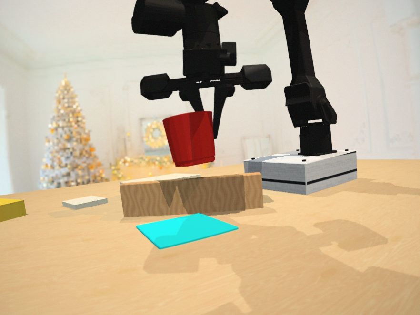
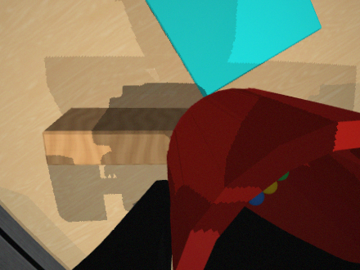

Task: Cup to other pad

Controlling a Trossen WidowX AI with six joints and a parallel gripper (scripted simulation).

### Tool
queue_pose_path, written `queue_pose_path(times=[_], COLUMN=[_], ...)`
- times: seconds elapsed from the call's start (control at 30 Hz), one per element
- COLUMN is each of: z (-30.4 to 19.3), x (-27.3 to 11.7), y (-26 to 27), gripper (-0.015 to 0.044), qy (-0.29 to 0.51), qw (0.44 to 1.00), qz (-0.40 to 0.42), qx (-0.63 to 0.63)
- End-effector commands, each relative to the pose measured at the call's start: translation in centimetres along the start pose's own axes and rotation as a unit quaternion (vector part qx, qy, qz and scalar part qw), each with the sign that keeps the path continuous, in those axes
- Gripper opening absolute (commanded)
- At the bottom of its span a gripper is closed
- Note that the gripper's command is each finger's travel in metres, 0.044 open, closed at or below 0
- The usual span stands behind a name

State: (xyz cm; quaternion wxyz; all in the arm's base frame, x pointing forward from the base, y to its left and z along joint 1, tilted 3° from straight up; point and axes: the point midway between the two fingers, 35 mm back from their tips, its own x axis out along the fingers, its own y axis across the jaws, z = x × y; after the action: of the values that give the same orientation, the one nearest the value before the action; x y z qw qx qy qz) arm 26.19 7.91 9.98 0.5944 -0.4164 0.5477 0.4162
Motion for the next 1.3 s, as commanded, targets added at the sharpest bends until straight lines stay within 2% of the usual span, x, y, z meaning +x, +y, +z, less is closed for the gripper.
queue_pose_path(times=[0.0,1.0,1.27], z=[1.1,7.3,7.5], x=[-0.3,-1.0,-0.4], y=[-0.3,-1.2,-1.2], gripper=[0.0,0.0,0.0], qy=[-0.002,-0.005,-0.005], qw=[1.0,1.0,1.0], qz=[-0.005,-0.005,-0.005], qx=[0.002,0.002,0.002])
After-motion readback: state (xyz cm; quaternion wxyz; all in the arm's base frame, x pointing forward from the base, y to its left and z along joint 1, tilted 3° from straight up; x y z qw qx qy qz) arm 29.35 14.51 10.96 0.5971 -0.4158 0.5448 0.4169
